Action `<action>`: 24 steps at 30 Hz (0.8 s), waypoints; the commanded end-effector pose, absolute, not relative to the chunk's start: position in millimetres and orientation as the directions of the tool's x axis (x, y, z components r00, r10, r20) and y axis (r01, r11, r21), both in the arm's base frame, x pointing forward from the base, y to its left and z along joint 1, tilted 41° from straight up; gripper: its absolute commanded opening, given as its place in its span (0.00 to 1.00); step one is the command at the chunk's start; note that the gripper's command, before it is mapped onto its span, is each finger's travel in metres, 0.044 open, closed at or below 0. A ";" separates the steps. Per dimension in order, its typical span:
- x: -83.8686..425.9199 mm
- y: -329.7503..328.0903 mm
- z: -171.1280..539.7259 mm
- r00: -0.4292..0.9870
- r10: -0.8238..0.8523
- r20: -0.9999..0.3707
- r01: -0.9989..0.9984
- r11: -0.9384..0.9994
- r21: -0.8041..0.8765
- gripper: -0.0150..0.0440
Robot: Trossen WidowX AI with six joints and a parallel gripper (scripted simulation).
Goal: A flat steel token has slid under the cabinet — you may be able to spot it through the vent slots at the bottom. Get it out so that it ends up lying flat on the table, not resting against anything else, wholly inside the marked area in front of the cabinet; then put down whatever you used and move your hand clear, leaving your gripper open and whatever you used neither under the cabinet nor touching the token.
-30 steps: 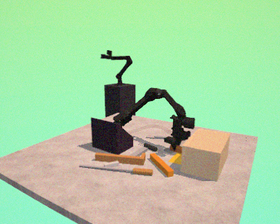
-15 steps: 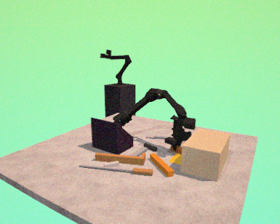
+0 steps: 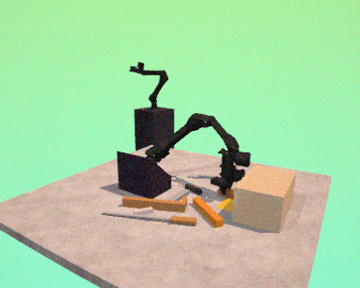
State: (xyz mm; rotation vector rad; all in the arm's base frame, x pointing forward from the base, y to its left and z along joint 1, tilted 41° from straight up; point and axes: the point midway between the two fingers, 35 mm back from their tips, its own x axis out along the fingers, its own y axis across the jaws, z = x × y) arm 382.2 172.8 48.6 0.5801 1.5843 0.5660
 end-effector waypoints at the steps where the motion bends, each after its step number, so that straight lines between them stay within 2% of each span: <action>1: 378.4 172.4 47.6 -0.078 0.657 -0.750 0.038 0.754 0.656 0.25; 24: 357.2 172.3 49.4 -0.079 0.657 -0.750 0.038 0.754 0.656 0.25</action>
